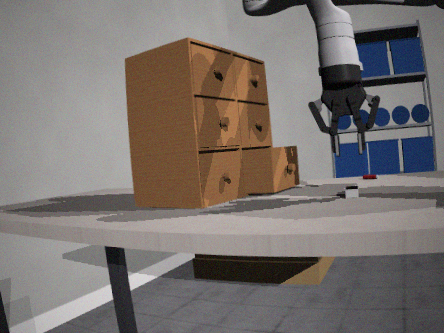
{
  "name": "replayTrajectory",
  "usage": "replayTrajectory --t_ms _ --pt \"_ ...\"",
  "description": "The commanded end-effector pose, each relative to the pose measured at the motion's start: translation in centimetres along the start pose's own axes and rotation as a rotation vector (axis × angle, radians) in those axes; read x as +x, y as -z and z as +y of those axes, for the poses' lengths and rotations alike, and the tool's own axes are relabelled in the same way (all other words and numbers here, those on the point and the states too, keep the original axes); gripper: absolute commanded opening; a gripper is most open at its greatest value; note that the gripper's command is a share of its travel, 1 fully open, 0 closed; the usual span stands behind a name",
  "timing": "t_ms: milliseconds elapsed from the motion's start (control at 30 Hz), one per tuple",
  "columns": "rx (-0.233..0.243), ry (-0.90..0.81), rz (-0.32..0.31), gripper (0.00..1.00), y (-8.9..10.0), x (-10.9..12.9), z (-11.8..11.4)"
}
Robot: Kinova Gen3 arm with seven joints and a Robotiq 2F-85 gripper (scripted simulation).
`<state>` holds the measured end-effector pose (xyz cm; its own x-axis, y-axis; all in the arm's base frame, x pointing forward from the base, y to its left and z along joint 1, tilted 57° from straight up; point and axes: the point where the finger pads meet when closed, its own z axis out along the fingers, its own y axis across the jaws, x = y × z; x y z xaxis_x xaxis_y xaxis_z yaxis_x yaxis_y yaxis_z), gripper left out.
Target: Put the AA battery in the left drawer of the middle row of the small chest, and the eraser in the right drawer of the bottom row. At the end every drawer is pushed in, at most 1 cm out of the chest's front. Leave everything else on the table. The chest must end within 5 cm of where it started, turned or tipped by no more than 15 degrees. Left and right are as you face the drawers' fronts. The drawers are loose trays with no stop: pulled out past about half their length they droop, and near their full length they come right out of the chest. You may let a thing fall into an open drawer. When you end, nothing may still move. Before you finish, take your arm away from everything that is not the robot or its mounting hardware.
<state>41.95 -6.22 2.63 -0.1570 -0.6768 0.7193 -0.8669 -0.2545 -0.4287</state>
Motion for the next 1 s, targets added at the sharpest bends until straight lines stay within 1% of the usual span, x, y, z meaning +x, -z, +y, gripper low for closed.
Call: replayTrajectory --t_ms 0,100,200,600,667,833,967 --pt "-0.001 0.000 0.000 0.38 -0.2 0.0 0.0" --pt "-0.001 0.000 0.000 0.38 -0.3 0.0 0.0" --pt "-0.001 0.000 0.000 0.38 -0.8 0.0 0.0" --pt "-0.001 0.000 0.000 0.38 -3.9 0.0 0.0" --pt "-0.001 0.000 0.000 0.38 -3.9 0.0 0.0" --pt "-0.001 0.000 0.000 0.38 -4.7 0.0 0.0" --pt "-0.001 0.000 0.000 0.38 -5.0 0.0 0.0"
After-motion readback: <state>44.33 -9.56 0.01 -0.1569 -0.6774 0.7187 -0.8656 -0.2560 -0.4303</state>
